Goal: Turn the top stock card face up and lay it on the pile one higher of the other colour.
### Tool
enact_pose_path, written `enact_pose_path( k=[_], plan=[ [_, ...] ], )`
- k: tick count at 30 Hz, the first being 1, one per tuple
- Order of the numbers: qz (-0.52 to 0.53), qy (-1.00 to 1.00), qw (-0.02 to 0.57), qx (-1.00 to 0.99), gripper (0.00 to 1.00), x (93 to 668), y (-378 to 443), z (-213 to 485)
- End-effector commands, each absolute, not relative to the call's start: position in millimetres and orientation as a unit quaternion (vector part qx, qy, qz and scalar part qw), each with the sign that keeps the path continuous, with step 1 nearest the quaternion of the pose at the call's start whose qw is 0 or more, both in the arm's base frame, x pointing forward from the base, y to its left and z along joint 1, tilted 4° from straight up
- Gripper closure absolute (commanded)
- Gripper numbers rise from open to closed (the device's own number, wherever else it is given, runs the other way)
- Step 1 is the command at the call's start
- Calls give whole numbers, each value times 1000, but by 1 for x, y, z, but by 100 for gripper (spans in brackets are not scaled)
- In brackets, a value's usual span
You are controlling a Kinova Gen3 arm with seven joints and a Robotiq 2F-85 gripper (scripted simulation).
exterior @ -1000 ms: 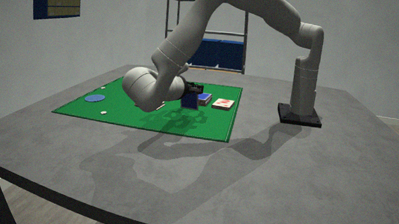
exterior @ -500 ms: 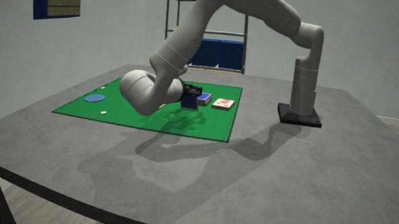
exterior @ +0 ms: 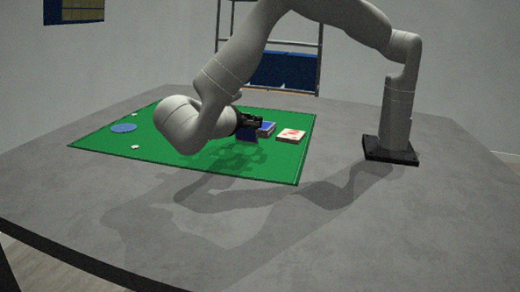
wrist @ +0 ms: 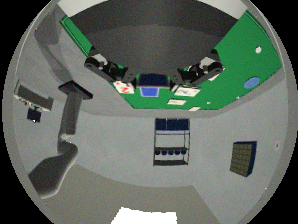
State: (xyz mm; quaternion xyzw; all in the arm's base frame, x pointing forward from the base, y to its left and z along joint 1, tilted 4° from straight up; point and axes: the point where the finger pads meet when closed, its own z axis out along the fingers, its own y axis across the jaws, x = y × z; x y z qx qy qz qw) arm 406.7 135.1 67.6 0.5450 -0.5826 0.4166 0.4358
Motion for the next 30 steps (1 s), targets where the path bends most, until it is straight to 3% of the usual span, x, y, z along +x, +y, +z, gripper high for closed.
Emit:
enact_pose_path(
  k=[1, 30],
  plan=[
    [413, -581, 438, 547, 29, 404, 139, 64],
    [412, -581, 439, 547, 29, 403, 140, 62]
  ],
)
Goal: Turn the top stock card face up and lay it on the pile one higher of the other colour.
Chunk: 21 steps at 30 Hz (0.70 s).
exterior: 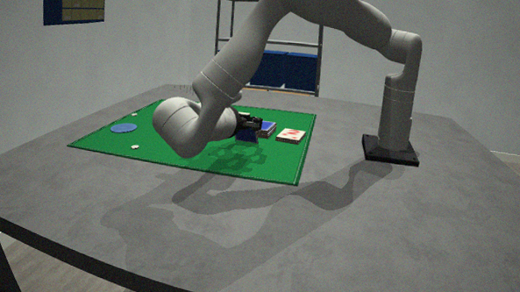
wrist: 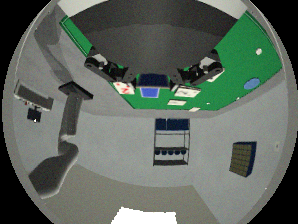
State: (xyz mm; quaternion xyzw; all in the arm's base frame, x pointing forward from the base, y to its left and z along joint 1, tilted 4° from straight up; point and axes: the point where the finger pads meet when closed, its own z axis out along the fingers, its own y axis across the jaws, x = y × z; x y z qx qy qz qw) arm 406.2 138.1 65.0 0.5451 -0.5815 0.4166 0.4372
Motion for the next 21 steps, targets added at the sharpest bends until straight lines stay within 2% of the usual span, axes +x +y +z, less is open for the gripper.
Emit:
enact_pose_path(
  k=[1, 21],
  plan=[
    [412, -581, 439, 547, 29, 403, 140, 62],
    [400, -591, 427, 556, 29, 402, 140, 62]
  ],
)
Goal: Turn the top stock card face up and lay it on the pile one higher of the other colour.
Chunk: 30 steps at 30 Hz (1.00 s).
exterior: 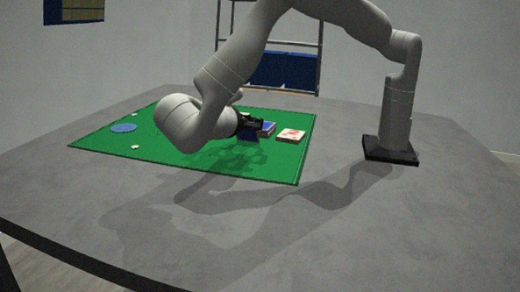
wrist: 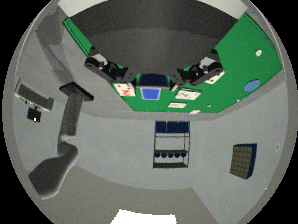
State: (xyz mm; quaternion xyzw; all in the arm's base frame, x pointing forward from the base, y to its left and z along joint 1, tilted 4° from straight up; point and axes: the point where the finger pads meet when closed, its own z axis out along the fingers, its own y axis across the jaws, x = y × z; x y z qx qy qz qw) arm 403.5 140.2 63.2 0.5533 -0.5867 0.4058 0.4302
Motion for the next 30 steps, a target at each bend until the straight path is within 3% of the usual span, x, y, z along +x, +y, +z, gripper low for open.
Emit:
enact_pose_path(
  k=[1, 30],
  plan=[
    [399, -592, 425, 557, 29, 402, 140, 62],
    [315, -648, 334, 608, 29, 403, 145, 64]
  ],
)
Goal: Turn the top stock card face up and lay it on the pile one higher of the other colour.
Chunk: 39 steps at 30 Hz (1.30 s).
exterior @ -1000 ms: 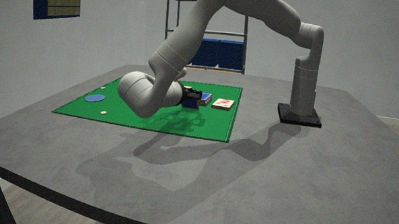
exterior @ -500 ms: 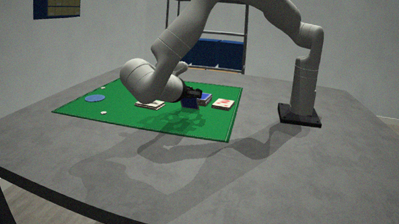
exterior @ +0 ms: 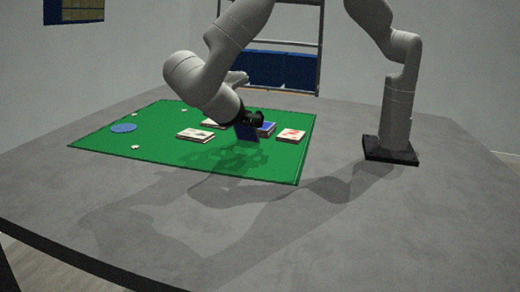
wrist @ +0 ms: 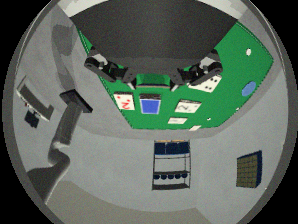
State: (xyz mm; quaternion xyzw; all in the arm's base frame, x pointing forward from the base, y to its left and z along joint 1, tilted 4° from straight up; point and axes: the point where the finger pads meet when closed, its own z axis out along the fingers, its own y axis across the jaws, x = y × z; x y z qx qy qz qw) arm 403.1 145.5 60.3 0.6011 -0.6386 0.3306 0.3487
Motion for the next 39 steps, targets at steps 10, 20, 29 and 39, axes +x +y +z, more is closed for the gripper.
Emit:
enact_pose_path(
  k=[10, 20, 29, 39],
  plan=[
    [274, -668, 291, 627, 29, 403, 146, 64],
    [223, -690, 236, 647, 29, 404, 148, 63],
    [172, -707, 181, 662, 29, 404, 148, 61],
    [117, -719, 122, 674, 29, 404, 148, 59]
  ],
)
